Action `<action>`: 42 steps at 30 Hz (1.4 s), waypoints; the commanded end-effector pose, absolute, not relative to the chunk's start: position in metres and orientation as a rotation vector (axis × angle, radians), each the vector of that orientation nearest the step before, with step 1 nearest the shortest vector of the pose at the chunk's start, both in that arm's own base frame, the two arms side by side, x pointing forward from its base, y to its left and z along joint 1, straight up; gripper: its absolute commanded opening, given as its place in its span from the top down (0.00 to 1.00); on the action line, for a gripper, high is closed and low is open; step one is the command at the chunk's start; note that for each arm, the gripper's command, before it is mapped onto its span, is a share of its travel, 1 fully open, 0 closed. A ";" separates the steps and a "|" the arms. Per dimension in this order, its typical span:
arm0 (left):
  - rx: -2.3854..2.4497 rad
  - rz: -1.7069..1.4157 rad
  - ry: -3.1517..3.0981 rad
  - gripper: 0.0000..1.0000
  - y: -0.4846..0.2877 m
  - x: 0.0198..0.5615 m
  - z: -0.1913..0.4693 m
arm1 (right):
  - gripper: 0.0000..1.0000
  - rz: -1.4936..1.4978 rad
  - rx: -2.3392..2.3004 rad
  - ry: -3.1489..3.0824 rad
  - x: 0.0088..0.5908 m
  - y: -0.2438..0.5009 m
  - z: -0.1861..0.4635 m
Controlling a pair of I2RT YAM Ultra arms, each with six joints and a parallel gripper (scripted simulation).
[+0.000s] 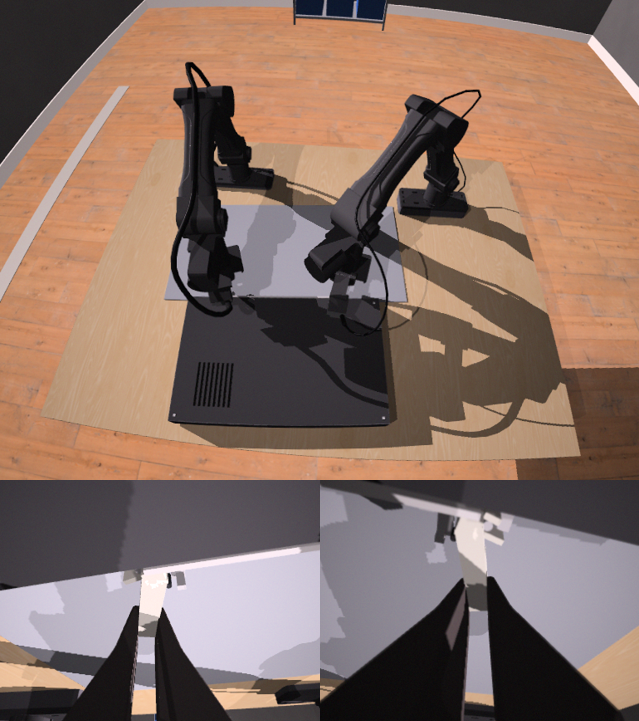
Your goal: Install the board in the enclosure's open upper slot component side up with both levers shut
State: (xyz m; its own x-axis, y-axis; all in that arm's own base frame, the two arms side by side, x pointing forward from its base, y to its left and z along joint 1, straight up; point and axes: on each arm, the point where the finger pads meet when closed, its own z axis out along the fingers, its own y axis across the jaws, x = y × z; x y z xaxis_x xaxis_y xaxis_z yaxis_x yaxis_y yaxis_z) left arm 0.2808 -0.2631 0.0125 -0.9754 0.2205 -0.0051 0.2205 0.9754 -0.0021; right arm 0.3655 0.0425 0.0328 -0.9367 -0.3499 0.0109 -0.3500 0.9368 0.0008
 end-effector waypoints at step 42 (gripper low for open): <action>-0.028 0.004 3.141 0.97 -0.272 0.283 0.018 | 0.97 -0.019 0.198 -3.146 0.363 0.054 0.037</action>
